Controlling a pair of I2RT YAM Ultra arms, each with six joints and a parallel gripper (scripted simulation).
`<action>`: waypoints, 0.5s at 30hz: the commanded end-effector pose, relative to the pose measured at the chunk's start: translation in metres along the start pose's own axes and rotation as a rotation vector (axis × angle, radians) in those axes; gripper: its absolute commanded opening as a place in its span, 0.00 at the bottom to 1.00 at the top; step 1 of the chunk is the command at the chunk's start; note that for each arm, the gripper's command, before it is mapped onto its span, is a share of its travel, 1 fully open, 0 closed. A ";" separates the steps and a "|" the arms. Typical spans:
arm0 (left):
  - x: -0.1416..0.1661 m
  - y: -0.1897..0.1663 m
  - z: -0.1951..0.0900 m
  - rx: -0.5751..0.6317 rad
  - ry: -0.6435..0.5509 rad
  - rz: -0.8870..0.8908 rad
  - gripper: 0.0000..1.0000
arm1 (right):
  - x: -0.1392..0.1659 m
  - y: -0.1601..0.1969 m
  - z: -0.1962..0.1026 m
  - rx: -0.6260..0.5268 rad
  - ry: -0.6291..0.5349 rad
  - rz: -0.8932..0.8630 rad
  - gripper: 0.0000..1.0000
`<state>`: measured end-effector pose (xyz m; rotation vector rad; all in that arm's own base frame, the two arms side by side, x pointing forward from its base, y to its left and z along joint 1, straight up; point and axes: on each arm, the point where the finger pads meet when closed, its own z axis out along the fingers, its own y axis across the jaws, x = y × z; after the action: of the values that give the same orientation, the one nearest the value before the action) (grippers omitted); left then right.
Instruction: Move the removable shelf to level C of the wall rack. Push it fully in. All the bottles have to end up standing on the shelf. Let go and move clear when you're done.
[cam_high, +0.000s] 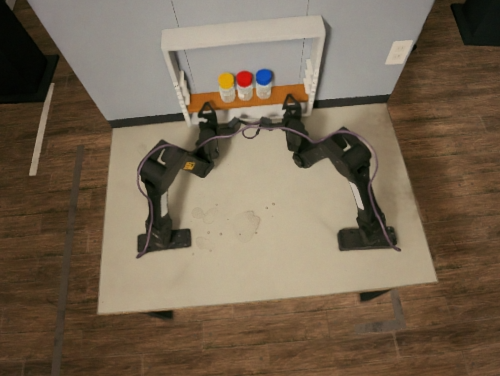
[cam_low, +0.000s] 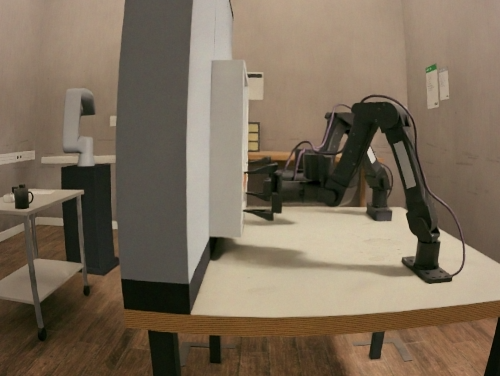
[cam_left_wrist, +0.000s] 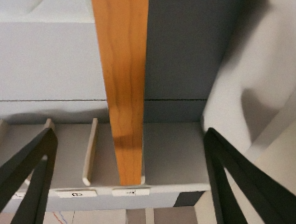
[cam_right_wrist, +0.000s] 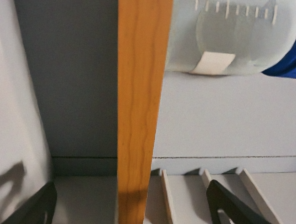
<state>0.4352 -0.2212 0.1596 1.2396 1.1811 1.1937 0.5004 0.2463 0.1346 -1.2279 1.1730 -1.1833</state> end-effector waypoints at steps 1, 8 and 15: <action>-0.003 0.003 0.010 -0.005 -0.007 -0.015 1.00 | -0.002 0.001 0.010 -0.005 -0.003 0.004 1.00; -0.003 0.003 0.018 -0.005 -0.007 -0.015 1.00 | -0.002 0.001 0.019 -0.005 -0.003 0.004 1.00; -0.003 0.003 0.025 -0.005 -0.007 -0.015 1.00 | -0.002 0.001 0.026 -0.005 -0.003 0.004 1.00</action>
<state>0.4529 -0.2222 0.1596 1.2387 1.1813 1.1938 0.5181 0.2474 0.1348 -1.2267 1.1726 -1.1835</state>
